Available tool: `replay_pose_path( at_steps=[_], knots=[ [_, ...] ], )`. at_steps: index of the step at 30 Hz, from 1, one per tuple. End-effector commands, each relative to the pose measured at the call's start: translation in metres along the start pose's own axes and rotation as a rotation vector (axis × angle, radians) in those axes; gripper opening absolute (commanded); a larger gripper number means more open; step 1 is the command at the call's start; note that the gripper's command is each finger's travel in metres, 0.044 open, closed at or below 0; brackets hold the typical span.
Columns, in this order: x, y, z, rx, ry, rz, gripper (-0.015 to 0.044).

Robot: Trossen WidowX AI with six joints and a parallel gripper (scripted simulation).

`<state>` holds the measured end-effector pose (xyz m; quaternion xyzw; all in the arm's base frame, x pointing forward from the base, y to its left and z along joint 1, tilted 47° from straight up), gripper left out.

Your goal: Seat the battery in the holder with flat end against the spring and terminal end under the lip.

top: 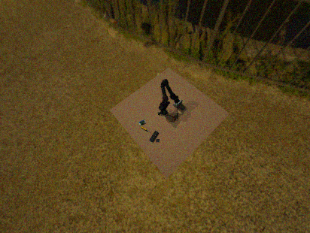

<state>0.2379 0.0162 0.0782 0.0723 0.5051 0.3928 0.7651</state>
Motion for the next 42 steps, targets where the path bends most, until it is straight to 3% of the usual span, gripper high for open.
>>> replay_pose_path(
  at_steps=[1, 42],
  knots=[
    [0.002, -0.002, 0.0, 0.026, 0.007, 0.021, 0.0062],
    [-0.002, -0.016, 0.022, 0.252, -0.022, 0.087, 0.0062]
  ],
)
Point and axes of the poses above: the point midway between the two fingers, 35 mm back from their tips, its own y axis back along the fingers, its own x axis across the jaws, z = x × y, the point moved 7 cm from there along y, back along the fingers, and after that the axes turned 14 degrees about y, right-handed, at the moved point
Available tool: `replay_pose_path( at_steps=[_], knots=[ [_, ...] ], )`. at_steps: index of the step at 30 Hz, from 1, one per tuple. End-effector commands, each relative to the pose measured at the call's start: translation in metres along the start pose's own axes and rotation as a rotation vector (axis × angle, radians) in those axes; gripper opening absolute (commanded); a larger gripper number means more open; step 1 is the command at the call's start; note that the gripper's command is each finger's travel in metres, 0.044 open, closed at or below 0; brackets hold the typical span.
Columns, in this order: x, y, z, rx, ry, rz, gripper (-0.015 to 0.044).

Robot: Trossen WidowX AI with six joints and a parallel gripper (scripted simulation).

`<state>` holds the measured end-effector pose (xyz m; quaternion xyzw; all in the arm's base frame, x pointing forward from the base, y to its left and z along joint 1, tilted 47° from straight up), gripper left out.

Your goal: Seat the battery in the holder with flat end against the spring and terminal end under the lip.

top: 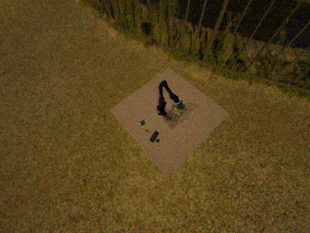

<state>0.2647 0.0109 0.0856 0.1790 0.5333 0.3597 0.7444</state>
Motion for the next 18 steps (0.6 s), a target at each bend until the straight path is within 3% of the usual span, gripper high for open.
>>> replay_pose_path(
  at_steps=[1, 18],
  knots=[
    [0.0015, -0.0021, -0.001, 0.036, 0.003, 0.018, 0.0062],
    [-0.0042, -0.004, 0.0069, 0.144, -0.021, 0.043, 0.0062]
  ],
)
Point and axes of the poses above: the point midway between the two fingers, 35 mm back from their tips, its own y axis back along the fingers, its own x axis across the jaws, z = x × y, the point moved 7 cm from there along y, back along the fingers, and after that the axes turned 14 degrees about y, right-handed, at the moved point
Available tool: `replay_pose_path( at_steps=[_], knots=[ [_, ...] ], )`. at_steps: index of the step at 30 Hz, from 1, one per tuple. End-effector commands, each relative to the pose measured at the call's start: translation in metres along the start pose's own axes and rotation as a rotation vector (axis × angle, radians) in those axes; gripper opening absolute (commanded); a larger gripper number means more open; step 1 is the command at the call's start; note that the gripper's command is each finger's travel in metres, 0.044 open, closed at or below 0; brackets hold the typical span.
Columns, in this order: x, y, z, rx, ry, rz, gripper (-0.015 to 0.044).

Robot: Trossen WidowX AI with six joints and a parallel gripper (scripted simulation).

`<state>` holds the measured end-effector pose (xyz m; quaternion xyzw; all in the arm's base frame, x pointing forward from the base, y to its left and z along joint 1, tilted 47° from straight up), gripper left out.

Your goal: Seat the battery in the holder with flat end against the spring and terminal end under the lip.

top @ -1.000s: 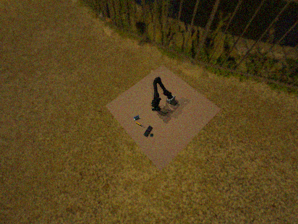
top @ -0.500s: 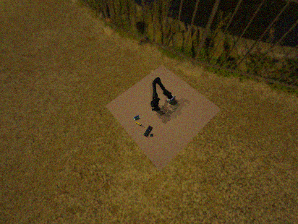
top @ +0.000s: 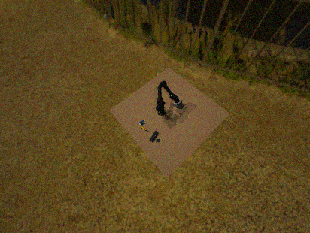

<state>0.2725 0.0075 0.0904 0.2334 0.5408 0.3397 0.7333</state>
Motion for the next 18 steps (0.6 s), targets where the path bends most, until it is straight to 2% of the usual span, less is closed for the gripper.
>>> replay_pose_path(
  at_steps=[1, 18],
  knots=[
    [-0.0005, -0.0023, -0.0009, 0.039, 0.001, 0.01, 0.0062],
    [-0.0072, -0.0033, 0.0077, 0.132, -0.02, 0.037, 0.0062]
  ],
)
Point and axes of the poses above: the point midway between the two fingers, 35 mm back from their tips, its own y axis back along the fingers, its own x axis across the jaws, z = x × y, the point moved 7 cm from there along y, back along the fingers, and after that the axes turned 14 degrees about y, right-handed, at the moved point
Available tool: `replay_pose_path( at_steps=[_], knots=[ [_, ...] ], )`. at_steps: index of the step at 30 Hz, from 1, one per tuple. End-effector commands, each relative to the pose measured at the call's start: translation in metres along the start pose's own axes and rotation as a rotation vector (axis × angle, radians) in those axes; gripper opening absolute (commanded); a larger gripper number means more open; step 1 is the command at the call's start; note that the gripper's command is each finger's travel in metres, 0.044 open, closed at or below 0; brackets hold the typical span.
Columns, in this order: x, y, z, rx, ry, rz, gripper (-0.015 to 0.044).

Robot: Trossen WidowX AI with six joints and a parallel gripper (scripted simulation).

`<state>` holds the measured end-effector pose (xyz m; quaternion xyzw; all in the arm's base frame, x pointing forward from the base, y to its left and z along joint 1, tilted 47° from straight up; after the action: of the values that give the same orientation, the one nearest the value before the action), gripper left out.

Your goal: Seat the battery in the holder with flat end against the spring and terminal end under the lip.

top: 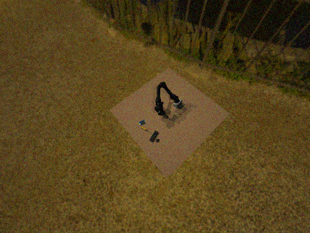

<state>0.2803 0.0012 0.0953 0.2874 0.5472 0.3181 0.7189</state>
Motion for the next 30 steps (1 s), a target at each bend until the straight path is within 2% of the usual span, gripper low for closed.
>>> replay_pose_path(
  at_steps=[1, 30],
  knots=[
    [-0.001, -0.001, -0.001, 0.018, 0.002, 0.003, 0.0062],
    [-0.004, -0.001, 0.013, 0.014, 0.0, -0.001, 0.0062]
  ],
)
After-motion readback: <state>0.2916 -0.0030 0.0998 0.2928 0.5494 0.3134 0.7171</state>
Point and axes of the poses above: the point midway between the two fingers, 35 mm back from their tips, its own y axis back along the fingers, its own x axis across the jaws, z = x × y, the point moved 7 cm from there along y, back along the fingers, and after that the axes turned 14 degrees about y, right-handed, at the moved point
